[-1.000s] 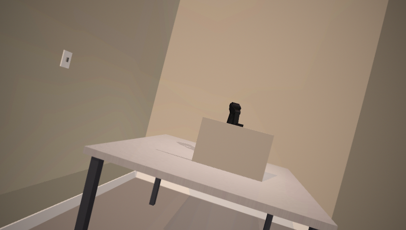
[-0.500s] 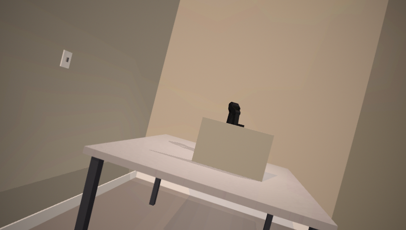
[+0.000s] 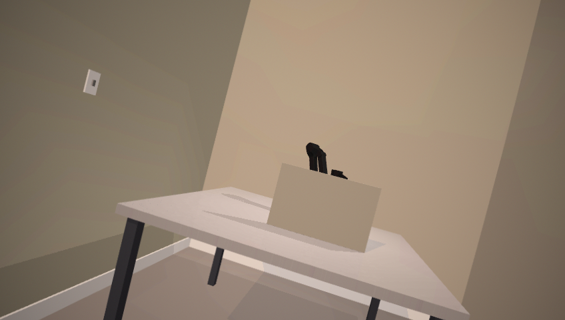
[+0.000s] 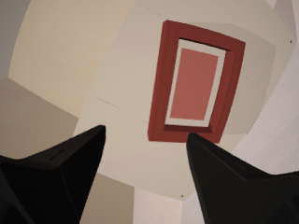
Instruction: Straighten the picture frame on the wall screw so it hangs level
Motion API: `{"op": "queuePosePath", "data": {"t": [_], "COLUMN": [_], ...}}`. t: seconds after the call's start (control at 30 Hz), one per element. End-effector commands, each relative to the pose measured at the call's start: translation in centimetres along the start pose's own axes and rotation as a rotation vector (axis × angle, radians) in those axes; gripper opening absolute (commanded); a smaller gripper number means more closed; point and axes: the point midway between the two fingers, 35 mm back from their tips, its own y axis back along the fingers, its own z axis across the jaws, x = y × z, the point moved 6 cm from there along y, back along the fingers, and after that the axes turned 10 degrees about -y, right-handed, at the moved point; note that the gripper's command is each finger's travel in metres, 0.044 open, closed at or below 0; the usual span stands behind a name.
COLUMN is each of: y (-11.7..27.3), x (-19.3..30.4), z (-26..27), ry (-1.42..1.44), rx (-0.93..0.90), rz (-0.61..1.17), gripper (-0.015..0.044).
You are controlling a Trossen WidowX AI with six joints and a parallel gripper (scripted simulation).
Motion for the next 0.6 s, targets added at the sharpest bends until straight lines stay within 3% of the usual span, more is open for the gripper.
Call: {"op": "queuePosePath", "data": {"t": [0.0, 0.2, 0.57], "y": [2.1, 5.1, 5.2], "x": [-0.2, -1.0, -1.0], "z": [0.8, 1.6, 1.6], "ry": [0.01, 0.021, 0.021], "rx": [0.0, 0.004, 0.004], "rz": [-0.005, -0.007, -0.007], "gripper": [0.026, 0.026, 0.026]}}
